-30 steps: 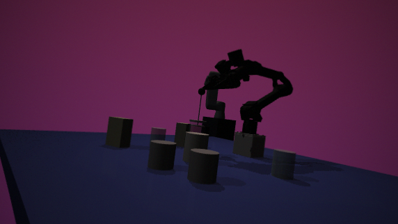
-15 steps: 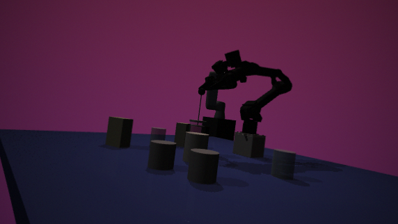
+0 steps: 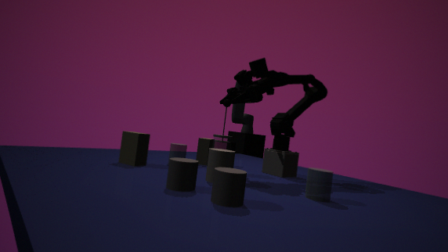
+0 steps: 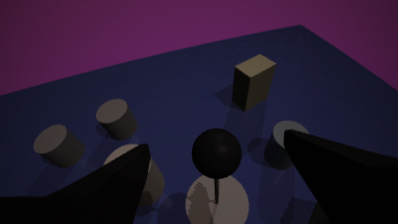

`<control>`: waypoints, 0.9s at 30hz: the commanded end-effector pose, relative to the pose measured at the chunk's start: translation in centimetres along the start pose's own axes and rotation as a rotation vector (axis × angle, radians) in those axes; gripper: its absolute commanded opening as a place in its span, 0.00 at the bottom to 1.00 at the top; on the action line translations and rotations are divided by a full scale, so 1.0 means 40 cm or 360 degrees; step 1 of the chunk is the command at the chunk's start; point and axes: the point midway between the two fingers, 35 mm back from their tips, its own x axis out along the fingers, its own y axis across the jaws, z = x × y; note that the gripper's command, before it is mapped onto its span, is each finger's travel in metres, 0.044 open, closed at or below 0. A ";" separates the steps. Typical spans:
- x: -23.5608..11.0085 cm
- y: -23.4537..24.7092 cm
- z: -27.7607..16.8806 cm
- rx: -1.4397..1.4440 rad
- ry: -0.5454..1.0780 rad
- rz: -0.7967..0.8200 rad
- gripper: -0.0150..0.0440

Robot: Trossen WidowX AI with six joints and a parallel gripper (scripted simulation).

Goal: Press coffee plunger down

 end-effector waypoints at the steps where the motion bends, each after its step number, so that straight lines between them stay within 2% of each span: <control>1: 0.003 0.001 0.001 -0.0003 -0.0003 0.0006 0.82; 9: 0.003 0.001 0.001 -0.0003 -0.0003 0.0006 0.47; 27: 0.022 0.002 -0.017 -0.0003 -0.0004 0.0006 0.45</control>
